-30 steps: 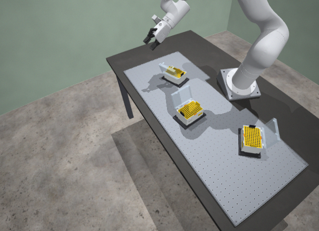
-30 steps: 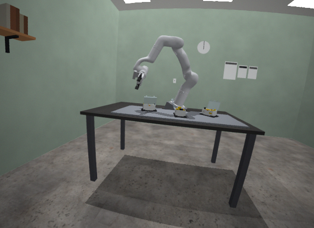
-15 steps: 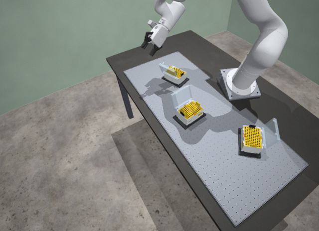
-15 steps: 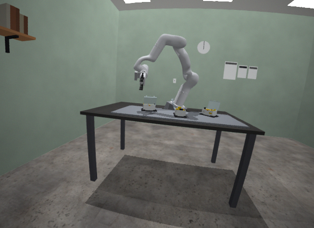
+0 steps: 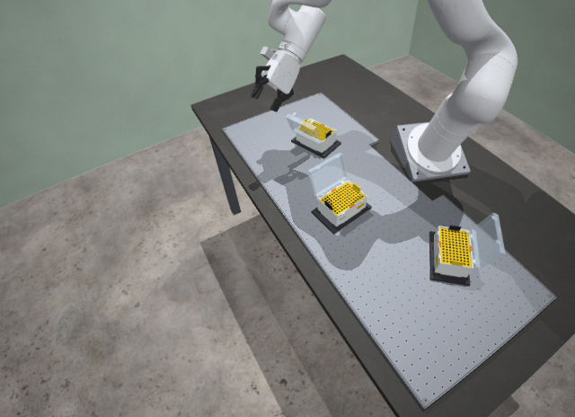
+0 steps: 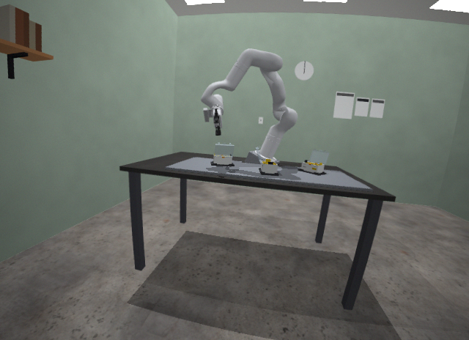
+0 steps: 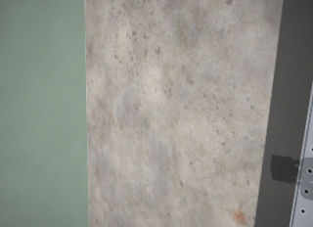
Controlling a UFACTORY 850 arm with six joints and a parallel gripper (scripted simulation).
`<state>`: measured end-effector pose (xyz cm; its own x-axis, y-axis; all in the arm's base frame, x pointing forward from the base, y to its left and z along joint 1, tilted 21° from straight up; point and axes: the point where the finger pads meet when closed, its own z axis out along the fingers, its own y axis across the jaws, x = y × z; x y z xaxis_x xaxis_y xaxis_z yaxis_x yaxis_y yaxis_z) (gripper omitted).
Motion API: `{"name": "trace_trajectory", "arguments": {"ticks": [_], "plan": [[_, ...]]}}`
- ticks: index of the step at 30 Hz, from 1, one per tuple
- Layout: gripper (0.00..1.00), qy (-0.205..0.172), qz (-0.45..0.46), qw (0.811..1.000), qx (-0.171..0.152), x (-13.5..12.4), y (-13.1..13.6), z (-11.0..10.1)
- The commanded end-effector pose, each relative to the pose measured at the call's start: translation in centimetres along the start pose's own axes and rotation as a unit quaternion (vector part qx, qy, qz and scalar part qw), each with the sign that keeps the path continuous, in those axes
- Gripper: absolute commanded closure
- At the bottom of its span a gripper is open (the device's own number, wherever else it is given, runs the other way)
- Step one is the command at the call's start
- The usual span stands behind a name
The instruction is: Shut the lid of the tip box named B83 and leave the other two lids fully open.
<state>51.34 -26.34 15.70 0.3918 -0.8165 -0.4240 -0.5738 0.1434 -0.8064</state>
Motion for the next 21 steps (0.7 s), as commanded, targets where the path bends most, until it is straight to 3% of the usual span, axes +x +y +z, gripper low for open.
{"name": "trace_trajectory", "arguments": {"ticks": [1,21], "plan": [[0.0,-0.02,0.031,0.999,-0.012,-1.1,-0.5,0.8],[0.0,-0.081,0.146,0.983,-0.073,-7.6,-1.9,5.2]]}}
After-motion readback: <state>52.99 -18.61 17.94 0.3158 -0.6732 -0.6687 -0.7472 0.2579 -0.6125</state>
